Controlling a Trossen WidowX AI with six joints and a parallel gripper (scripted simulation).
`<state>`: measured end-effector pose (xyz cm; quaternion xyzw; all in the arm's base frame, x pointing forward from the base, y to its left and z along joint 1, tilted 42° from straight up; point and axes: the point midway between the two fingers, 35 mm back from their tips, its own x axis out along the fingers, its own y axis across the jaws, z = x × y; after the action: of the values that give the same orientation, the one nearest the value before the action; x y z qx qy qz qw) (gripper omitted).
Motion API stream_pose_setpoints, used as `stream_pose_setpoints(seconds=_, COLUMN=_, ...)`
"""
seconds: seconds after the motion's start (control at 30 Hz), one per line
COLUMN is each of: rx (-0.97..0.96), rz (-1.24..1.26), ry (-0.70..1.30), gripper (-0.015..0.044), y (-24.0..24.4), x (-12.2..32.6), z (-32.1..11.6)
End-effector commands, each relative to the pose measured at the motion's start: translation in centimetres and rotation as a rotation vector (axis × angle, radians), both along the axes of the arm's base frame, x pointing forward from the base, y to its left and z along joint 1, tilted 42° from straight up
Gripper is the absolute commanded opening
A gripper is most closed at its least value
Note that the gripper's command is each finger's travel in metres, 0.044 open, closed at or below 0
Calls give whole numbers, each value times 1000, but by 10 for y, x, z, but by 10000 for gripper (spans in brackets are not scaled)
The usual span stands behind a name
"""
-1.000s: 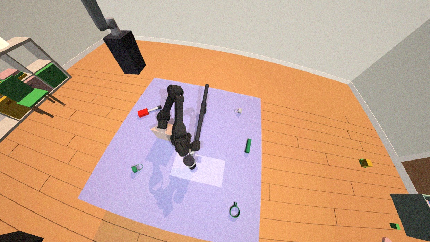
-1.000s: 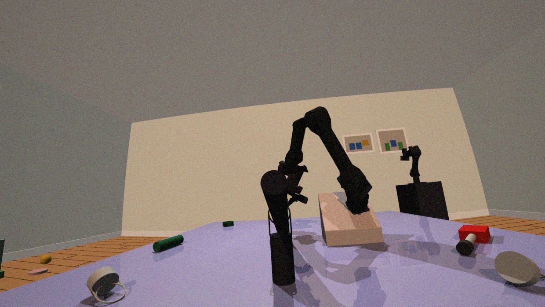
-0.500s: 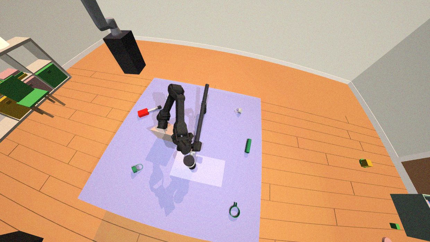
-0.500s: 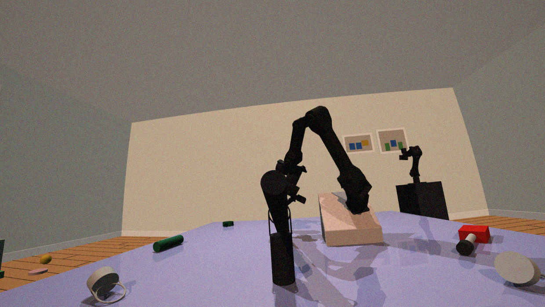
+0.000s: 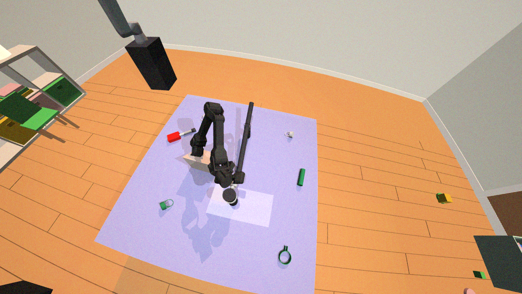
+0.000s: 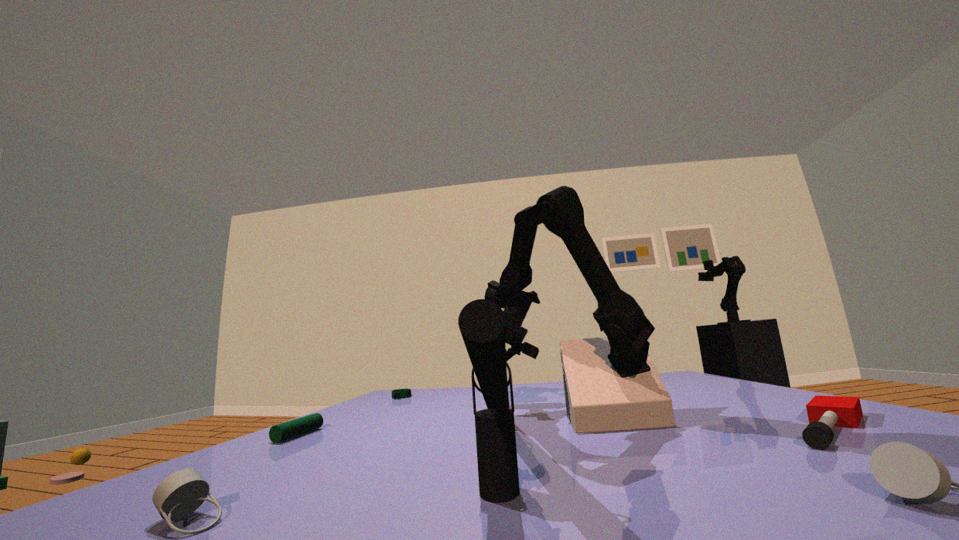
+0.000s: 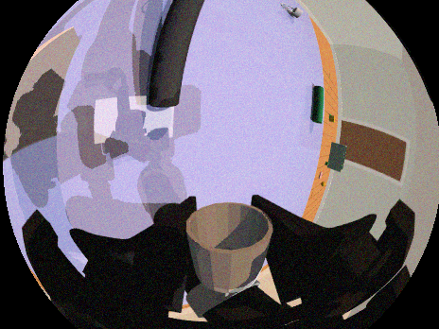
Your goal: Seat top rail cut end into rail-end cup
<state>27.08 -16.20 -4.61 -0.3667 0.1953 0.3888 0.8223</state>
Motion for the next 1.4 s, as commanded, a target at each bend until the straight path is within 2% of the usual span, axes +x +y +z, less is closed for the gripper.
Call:
stream_pose_setpoints(seconds=0.0, rx=0, rz=6, ry=-8, gripper=0, y=0, x=-2, z=0)
stream_pose_setpoints(seconds=0.33, rx=0, rz=2, ry=-2, gripper=0, y=0, x=0, z=0)
stream_pose_setpoints(seconds=0.67, rx=0, rz=2, ry=-2, gripper=263, y=0, x=0, z=1)
stream_pose_setpoints(seconds=0.9, rx=2, rz=-3, ry=2, gripper=440, y=0, x=-1, z=20)
stream_pose_setpoints(seconds=1.2, rx=5, rz=-12, ry=9, gripper=440, y=4, x=-4, z=54)
stream_pose_setpoints(seconds=1.37, rx=16, rz=-17, ry=10, gripper=440, y=4, x=-3, z=52)
